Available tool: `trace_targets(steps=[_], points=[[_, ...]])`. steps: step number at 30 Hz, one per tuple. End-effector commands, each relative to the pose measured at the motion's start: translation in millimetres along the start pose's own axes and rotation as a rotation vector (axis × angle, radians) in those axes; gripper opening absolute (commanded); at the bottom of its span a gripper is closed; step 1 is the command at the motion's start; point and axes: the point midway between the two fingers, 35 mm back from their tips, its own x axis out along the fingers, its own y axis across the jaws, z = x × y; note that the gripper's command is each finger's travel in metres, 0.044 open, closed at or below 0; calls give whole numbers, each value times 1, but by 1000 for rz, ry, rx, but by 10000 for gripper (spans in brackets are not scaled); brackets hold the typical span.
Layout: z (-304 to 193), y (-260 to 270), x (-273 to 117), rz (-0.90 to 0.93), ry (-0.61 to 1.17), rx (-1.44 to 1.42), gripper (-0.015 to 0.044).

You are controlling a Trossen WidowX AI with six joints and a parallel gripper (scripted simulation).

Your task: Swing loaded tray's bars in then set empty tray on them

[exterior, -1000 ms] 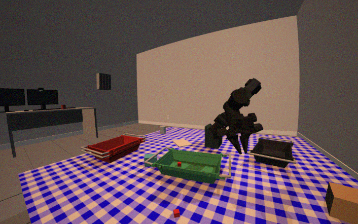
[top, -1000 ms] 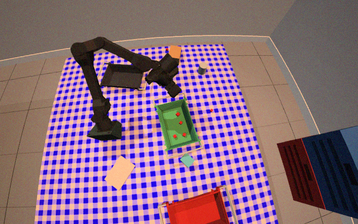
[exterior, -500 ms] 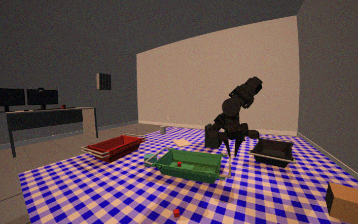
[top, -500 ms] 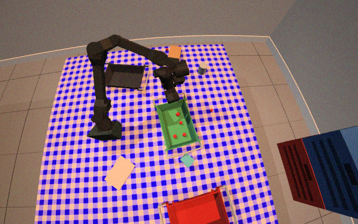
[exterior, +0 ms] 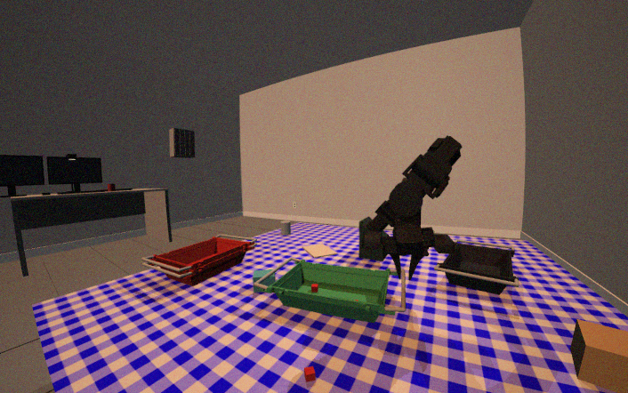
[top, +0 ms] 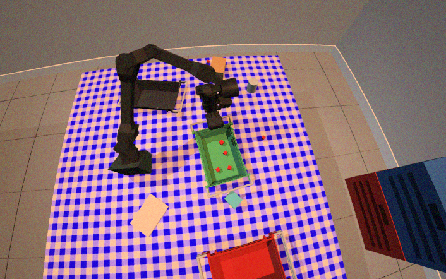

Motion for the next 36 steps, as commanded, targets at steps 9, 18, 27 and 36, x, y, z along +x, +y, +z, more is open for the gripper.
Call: trace_targets(steps=[9,18,27,36], points=[[-5,-1,46,-1,13,12,85],[-4,-10,29,-2,14,12,85],[-4,-27,13,-4,14,12,85],[-5,-46,11,-5,14,12,85]])
